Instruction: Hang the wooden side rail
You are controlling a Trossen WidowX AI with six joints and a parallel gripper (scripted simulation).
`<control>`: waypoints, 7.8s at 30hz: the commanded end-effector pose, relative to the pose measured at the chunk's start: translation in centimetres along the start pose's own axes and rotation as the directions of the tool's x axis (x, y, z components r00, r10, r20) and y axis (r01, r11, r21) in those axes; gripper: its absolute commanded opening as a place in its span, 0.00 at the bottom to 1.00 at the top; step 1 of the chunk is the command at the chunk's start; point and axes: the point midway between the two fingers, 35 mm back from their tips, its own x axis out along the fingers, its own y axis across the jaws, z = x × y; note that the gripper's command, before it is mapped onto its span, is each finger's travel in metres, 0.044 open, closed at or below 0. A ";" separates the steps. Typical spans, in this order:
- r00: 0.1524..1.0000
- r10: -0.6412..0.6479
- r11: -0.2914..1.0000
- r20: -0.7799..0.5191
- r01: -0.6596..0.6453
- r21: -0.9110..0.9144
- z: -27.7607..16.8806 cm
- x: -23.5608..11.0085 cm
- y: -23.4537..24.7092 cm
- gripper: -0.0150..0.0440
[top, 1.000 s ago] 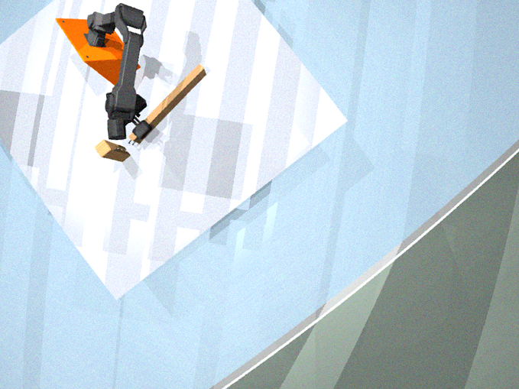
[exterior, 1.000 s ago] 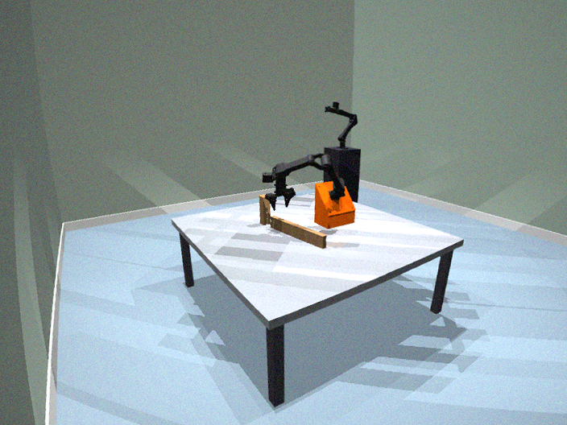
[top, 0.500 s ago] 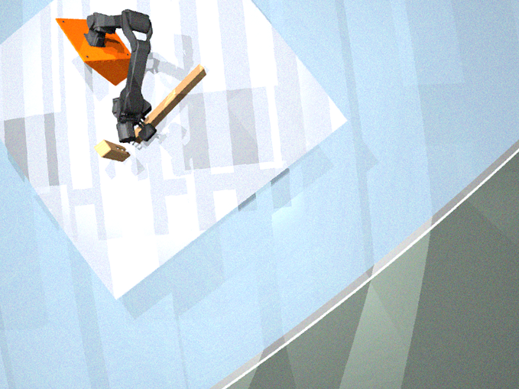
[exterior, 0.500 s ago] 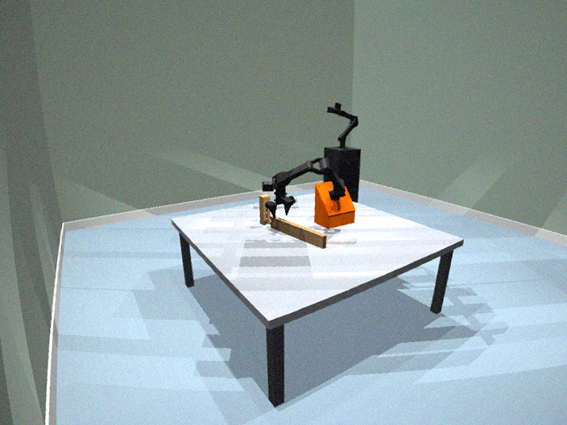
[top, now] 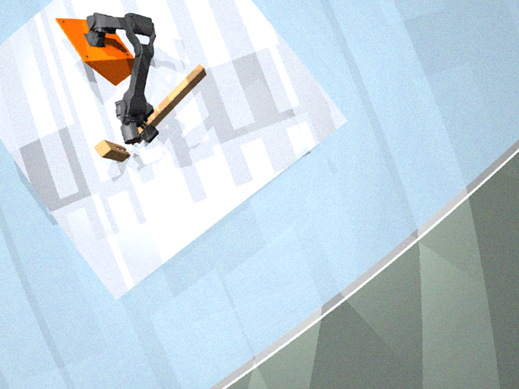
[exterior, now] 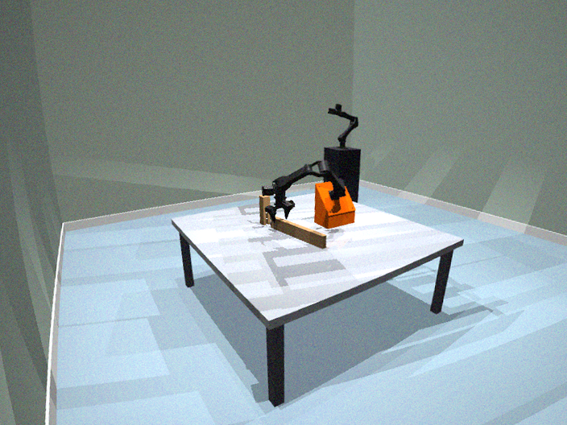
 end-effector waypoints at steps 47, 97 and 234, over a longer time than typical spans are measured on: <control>1.000 0.001 1.000 0.009 -0.001 0.009 0.2 4.2 0.4 0.25; 1.000 0.000 0.982 0.009 -0.001 0.190 -0.1 4.2 -1.9 0.25; 1.000 0.000 0.982 0.008 -0.001 0.190 -0.2 2.2 -1.2 0.25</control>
